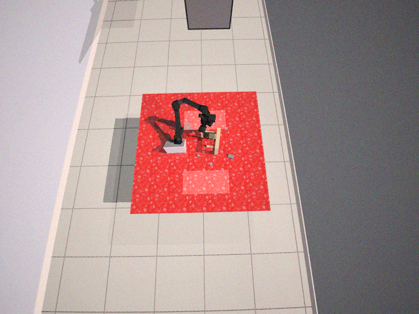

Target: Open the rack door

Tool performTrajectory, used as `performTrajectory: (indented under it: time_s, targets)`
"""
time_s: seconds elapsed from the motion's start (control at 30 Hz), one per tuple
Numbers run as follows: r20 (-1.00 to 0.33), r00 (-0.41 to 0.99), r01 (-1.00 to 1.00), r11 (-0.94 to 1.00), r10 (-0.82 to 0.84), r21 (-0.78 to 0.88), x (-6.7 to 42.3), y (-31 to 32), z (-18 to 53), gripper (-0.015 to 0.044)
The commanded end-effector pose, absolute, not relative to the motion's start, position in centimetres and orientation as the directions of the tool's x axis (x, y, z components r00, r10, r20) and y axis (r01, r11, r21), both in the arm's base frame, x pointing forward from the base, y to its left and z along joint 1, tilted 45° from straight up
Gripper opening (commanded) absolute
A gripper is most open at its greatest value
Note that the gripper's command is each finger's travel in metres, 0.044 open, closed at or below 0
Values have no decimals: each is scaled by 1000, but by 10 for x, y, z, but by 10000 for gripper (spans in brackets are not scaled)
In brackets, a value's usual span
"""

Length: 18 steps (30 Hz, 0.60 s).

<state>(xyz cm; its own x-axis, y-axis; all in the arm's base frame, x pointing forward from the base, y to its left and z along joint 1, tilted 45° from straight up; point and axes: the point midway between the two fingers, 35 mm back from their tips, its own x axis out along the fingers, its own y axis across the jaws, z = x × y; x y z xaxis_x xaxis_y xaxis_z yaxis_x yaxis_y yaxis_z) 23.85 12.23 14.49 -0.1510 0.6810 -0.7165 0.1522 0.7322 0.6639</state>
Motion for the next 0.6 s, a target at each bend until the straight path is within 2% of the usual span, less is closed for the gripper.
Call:
performTrajectory:
  time_s: [0.0,0.1,0.57]
  targets:
    - [-715,-151,162,730,683,664,239,123,145,233]
    - [-715,-151,162,730,683,664,239,123,145,294]
    - [-718,-134,180,729,683,660,243,108,160,294]
